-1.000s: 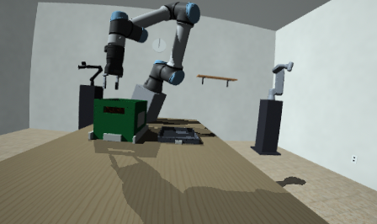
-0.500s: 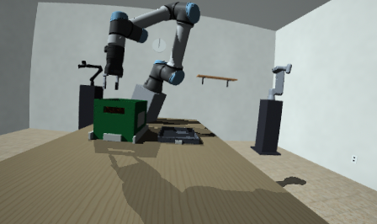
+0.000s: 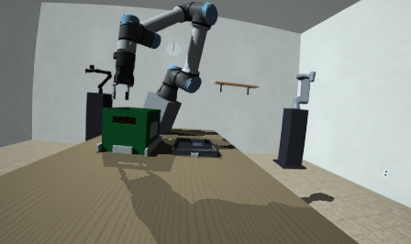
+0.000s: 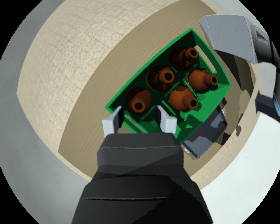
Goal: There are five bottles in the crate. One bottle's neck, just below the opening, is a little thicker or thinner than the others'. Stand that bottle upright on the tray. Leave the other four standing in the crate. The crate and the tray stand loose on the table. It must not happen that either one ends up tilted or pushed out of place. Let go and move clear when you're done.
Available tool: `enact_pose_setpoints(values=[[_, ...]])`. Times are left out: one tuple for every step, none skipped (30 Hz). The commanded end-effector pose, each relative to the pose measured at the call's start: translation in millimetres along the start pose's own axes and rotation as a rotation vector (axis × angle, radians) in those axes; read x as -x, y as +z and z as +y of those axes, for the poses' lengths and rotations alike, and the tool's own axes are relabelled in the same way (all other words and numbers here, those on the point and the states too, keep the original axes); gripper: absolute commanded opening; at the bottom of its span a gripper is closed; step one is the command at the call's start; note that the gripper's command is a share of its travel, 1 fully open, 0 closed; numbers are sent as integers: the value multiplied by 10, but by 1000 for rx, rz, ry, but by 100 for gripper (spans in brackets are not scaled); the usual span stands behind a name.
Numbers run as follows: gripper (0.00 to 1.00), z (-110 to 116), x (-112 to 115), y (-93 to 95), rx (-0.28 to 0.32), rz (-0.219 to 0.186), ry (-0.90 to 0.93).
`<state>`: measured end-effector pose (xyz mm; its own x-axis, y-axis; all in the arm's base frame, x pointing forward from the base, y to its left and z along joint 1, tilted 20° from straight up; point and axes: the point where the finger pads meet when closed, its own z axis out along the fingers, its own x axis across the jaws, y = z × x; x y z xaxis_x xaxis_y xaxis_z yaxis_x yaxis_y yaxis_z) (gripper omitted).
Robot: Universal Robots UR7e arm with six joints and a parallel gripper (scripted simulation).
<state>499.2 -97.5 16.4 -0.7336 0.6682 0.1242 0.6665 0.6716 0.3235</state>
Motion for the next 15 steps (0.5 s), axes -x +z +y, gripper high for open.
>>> enact_pose_setpoints(values=[[100, 2, 6, 44, 0, -2, 0], [100, 3, 7, 57, 0, -2, 0], [100, 3, 7, 70, 0, -2, 0], [100, 3, 8, 84, 0, -2, 0], [100, 4, 8, 97, 0, -2, 0], [100, 4, 8, 110, 0, -2, 0], [100, 4, 9, 124, 0, -2, 0], [100, 4, 9, 137, 0, -2, 0], [100, 5, 10, 150, 0, -2, 0], [100, 5, 10, 163, 0, -2, 0], [100, 5, 11, 176, 0, -2, 0], [100, 5, 11, 176, 0, -2, 0], [100, 5, 11, 176, 0, -2, 0], [100, 6, 11, 188, 0, -2, 0], [100, 6, 11, 200, 0, -2, 0]])
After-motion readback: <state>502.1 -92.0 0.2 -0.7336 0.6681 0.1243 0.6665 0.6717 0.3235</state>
